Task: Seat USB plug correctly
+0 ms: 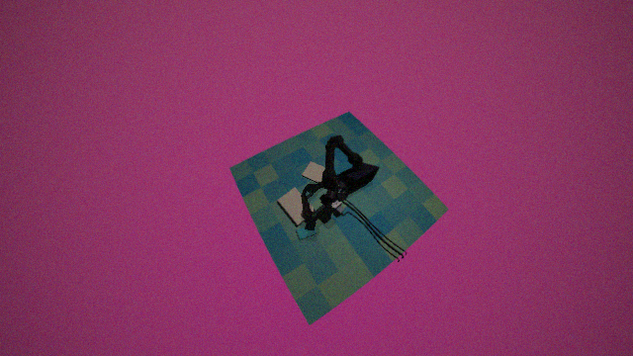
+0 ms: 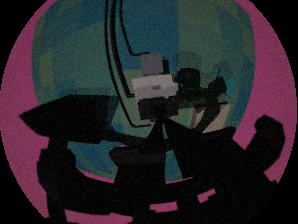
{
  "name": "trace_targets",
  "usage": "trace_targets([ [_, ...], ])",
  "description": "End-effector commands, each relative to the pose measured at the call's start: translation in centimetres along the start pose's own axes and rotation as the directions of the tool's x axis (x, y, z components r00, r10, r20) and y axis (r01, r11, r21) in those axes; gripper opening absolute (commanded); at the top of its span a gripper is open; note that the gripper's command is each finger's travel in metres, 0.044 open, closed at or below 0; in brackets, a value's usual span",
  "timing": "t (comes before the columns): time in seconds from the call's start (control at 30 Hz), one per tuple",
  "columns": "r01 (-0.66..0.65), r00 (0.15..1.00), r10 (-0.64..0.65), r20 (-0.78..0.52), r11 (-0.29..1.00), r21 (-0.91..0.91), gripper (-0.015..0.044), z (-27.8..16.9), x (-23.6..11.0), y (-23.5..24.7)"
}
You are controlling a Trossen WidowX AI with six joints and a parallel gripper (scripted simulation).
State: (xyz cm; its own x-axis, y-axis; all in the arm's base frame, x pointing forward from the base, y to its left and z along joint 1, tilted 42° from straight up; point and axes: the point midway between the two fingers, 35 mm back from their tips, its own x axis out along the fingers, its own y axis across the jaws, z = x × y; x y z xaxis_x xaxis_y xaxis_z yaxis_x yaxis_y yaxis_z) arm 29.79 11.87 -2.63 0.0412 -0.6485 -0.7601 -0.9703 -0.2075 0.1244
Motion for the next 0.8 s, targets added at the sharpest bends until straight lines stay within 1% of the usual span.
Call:
trace_targets([
  [0.0,0.001,1.000,-0.001,0.000,1.000,0.001,0.0000,0.00,-0.03,-0.03],
  [0.33,0.000,1.000,0.000,0.000,1.000,0.000,0.0000,0.00,-0.03,0.00],
  [0.77,0.000,1.000,0.000,0.000,1.000,0.000,0.0000,0.01,-0.90,0.00],
])
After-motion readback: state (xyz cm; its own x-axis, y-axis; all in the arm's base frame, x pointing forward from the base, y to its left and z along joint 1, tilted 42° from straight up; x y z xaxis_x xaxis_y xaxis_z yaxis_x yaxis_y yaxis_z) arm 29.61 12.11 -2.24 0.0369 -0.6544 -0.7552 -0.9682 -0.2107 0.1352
